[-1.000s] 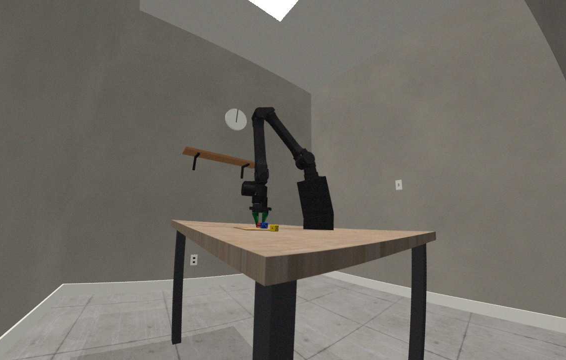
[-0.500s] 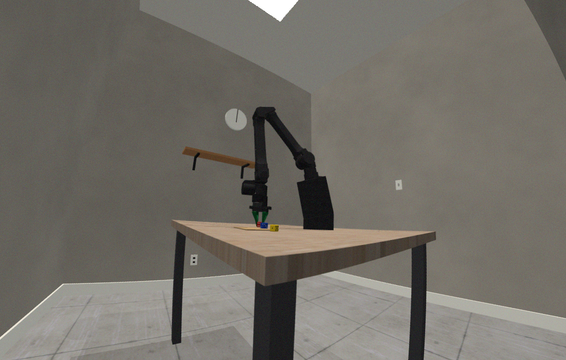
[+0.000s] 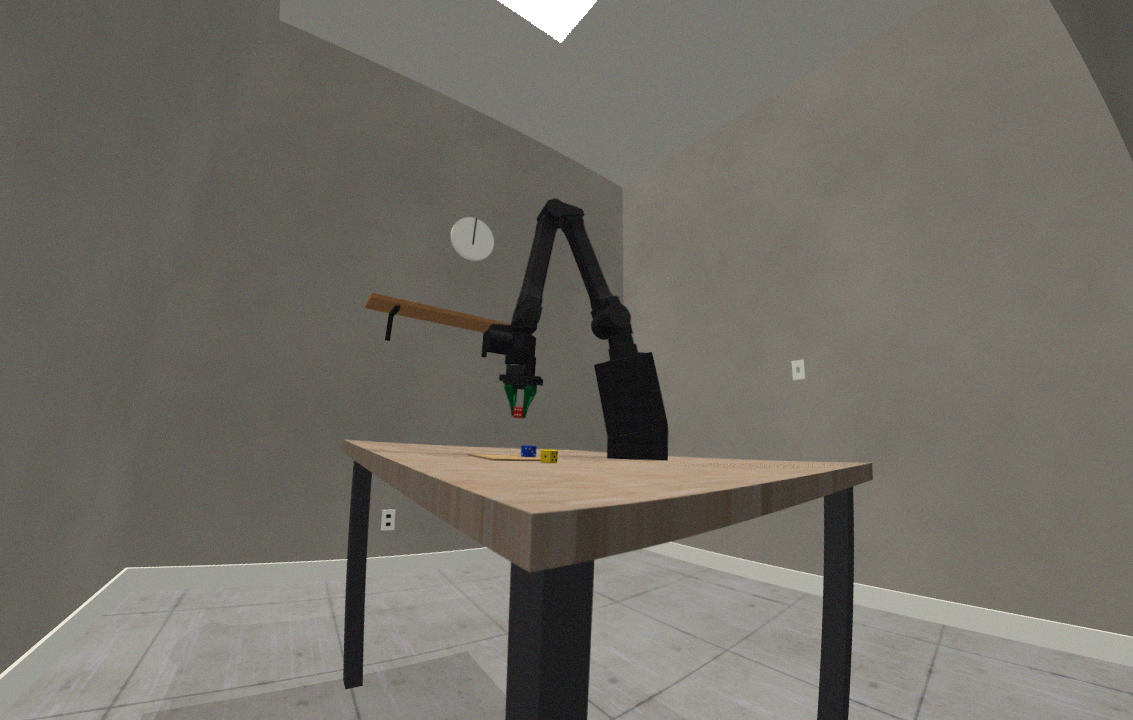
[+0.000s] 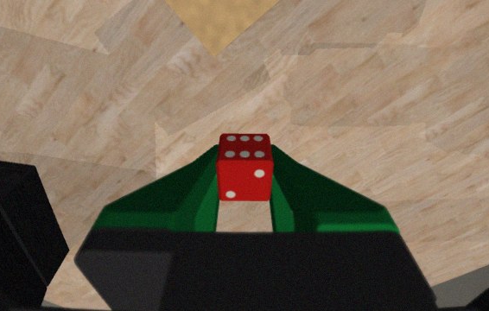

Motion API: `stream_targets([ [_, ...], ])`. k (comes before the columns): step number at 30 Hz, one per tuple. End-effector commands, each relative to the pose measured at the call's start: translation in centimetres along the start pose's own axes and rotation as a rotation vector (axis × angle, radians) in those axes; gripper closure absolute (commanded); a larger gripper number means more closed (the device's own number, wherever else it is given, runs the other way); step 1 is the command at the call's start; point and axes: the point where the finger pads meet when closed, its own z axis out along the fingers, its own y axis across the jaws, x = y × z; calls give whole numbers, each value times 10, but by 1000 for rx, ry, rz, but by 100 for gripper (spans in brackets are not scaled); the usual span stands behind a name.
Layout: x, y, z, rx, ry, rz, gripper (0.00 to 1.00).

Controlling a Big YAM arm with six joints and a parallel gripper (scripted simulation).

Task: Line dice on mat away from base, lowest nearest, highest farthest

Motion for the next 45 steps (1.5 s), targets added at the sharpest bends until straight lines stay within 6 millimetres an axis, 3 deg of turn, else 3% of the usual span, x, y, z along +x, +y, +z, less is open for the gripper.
stream_targets([
  [1,0,2,-12,-8,4,13,80],
  [6,4,11,-5,-37,20,10,80],
  [9,-1,-1,-14,-4,2,14,80],
  [16,-10,-1,-7,-17,8,34,80],
  [21,-44,-5,-7,-14,9,231,80],
  [23,-44,-5,-7,-14,9,231,80],
  [25,-63,-5,-7,-13,8,338,80],
  [38,-130,2,-11,-8,5,700,80],
  [40,-130,2,-11,-8,5,700,80],
  [41,-140,-5,-24,4,-28,730,80],
  [45,-136,0,-15,-5,-1,767,80],
])
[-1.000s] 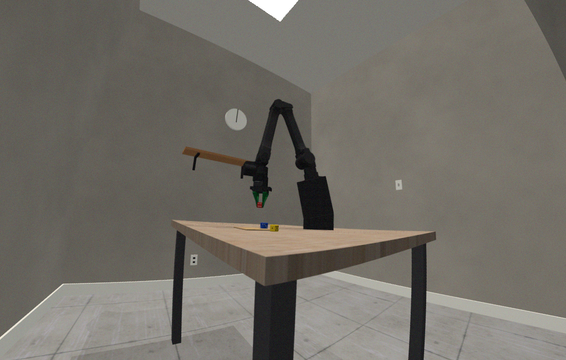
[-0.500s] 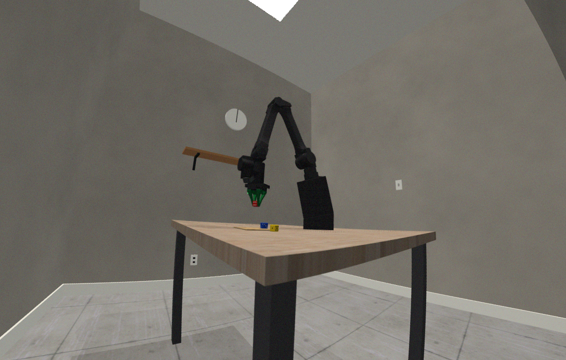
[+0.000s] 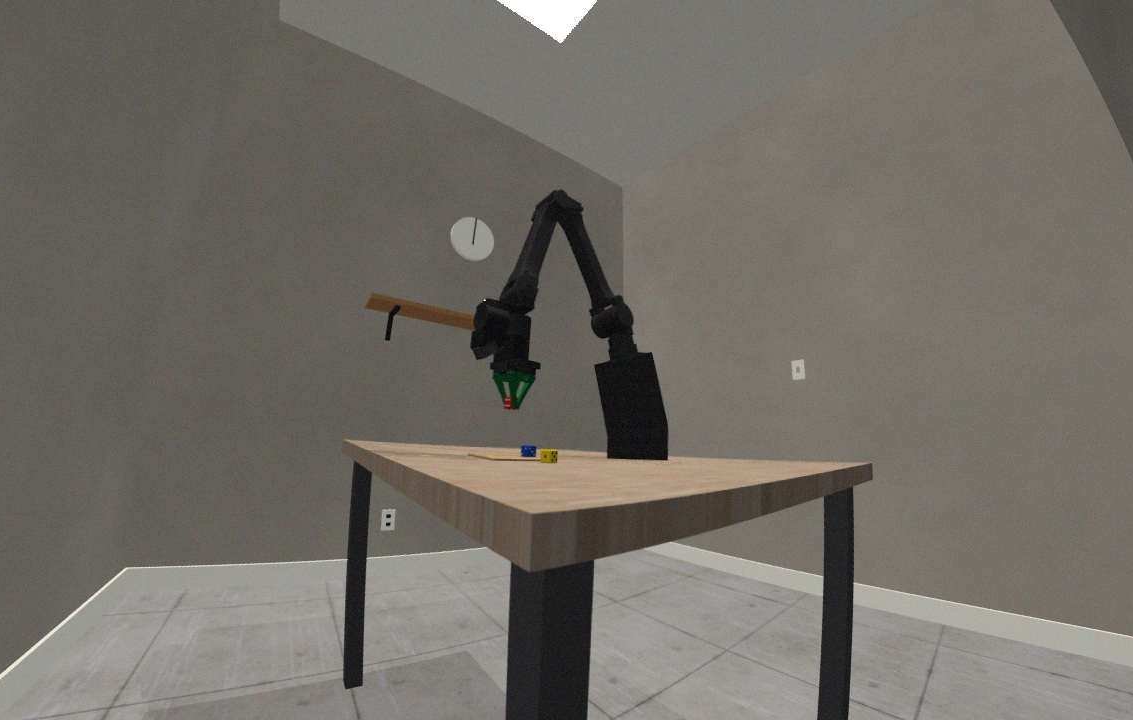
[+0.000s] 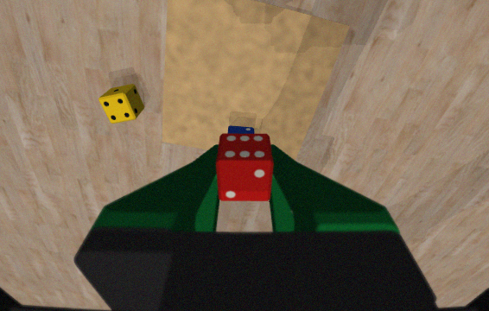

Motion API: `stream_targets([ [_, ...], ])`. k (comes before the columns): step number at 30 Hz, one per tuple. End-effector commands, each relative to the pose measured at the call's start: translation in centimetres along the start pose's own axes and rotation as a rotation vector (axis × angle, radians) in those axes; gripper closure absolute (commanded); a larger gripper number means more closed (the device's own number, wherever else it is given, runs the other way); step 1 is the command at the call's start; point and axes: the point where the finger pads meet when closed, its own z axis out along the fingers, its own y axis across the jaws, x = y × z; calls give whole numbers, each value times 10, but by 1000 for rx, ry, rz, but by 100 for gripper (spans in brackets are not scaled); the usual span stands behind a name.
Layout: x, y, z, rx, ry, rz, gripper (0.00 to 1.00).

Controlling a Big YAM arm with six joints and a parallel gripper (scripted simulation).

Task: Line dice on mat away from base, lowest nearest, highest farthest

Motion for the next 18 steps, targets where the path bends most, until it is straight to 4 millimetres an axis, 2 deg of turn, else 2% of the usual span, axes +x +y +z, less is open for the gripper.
stream_targets([
  [1,-4,-5,-3,3,3,91,80],
  [12,-3,-3,-3,2,3,85,80],
  [15,0,-3,3,2,16,85,80],
  [18,-9,-6,7,4,-13,89,80],
])
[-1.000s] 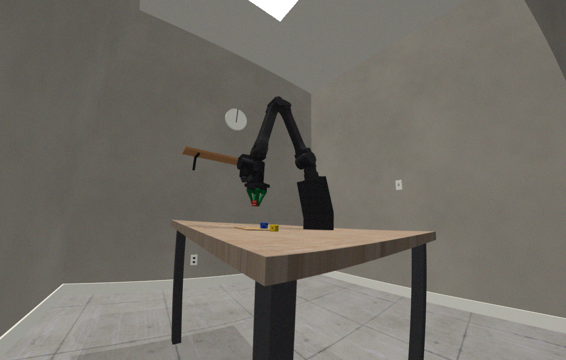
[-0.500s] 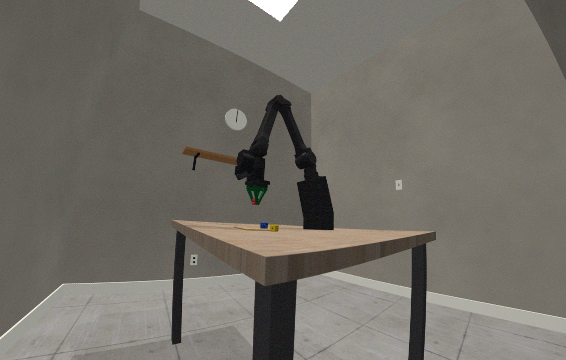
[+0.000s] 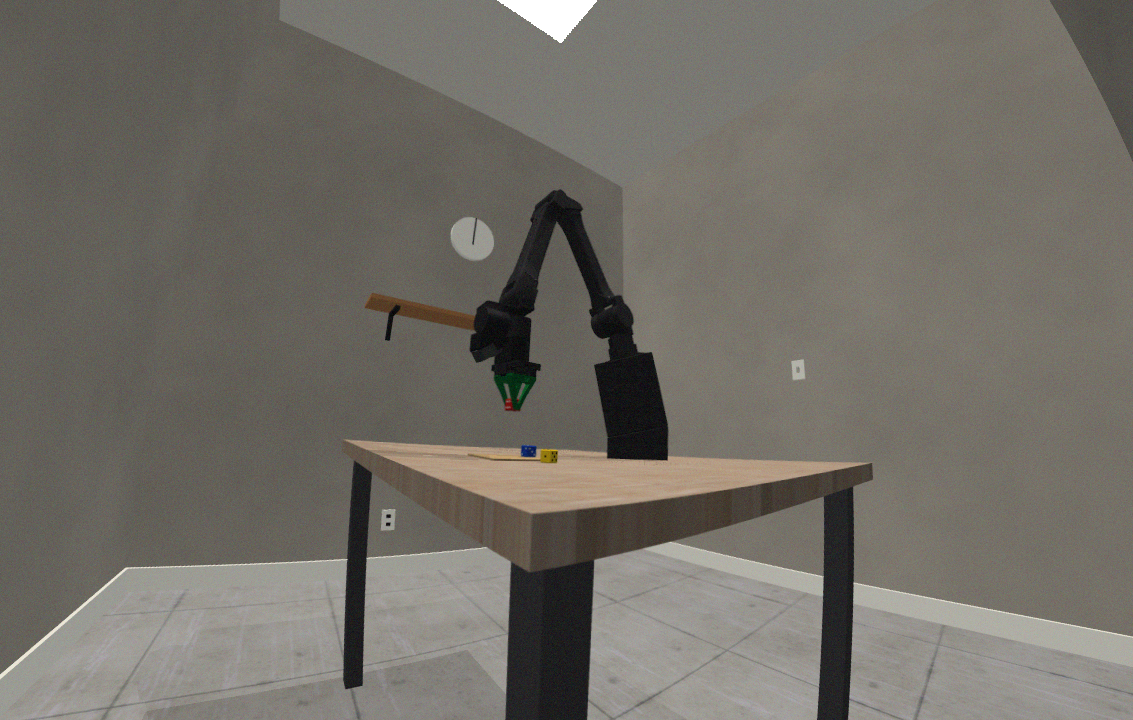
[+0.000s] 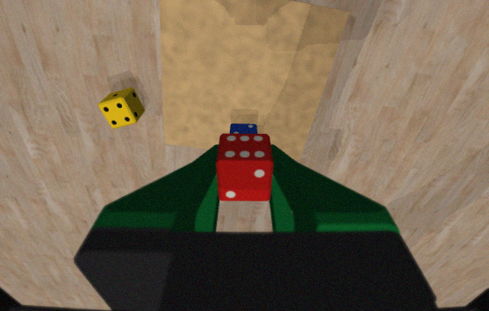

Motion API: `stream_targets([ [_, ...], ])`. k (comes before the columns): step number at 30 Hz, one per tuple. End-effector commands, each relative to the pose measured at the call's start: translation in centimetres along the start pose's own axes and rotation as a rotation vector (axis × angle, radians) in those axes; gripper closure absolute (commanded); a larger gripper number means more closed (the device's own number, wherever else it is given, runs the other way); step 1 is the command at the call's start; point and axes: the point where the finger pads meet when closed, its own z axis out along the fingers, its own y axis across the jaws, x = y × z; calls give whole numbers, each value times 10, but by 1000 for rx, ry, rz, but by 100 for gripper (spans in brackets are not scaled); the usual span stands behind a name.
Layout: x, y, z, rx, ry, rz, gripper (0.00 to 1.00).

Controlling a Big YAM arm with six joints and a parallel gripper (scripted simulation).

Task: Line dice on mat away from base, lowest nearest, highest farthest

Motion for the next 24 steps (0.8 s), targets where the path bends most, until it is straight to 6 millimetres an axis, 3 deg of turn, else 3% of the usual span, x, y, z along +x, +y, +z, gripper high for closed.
stream_targets([
  [1,-15,-5,5,3,-29,18,80],
  [24,-12,-1,90,1,-25,-1,80],
])
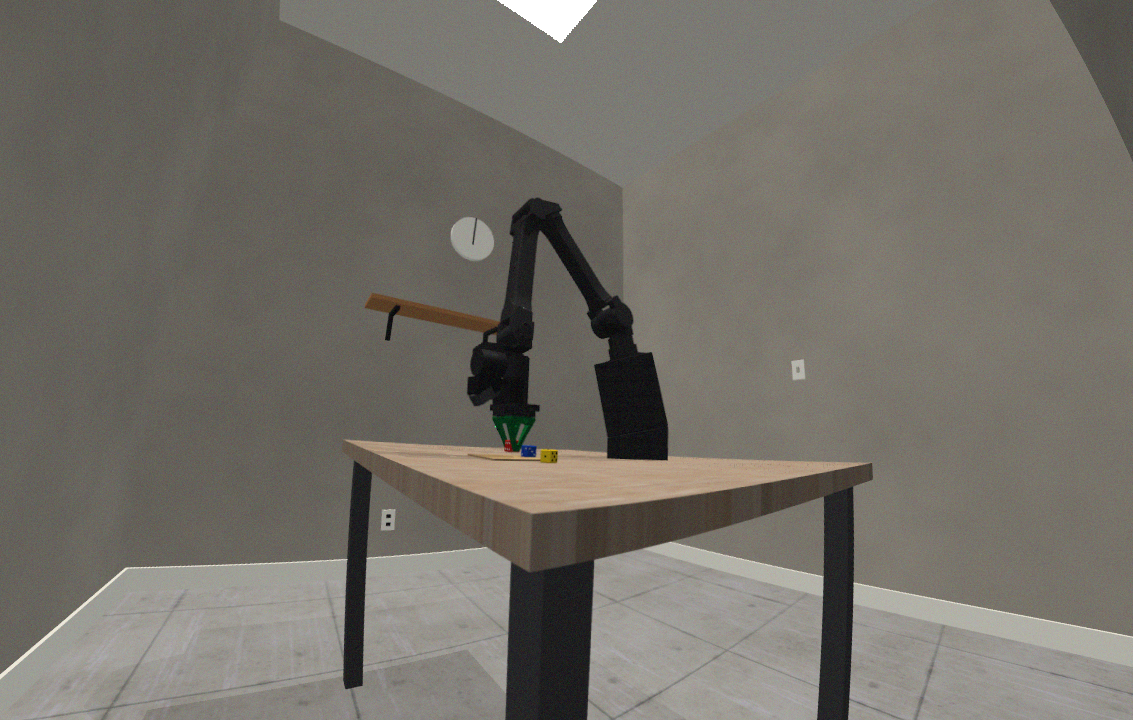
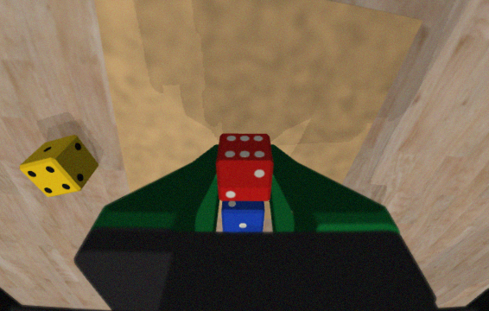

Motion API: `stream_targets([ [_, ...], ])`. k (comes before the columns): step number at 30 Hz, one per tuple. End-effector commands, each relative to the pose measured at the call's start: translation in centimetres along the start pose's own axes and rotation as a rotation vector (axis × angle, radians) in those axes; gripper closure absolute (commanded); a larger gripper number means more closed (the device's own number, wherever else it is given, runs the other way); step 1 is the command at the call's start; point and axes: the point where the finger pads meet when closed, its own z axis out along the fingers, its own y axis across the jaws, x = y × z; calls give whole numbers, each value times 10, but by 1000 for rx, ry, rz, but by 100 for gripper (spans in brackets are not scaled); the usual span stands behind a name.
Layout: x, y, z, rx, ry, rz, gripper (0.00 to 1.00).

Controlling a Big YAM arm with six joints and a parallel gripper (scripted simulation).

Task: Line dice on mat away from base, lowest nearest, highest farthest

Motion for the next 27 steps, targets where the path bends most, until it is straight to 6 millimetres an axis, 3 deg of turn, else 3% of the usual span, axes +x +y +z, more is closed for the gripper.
stream_targets([
  [1,-16,-3,3,0,-42,-4,80],
  [6,-30,-5,-8,2,-80,2,80],
  [11,-19,-4,-1,1,-56,1,80],
  [27,-19,-4,-1,1,-56,1,80],
])
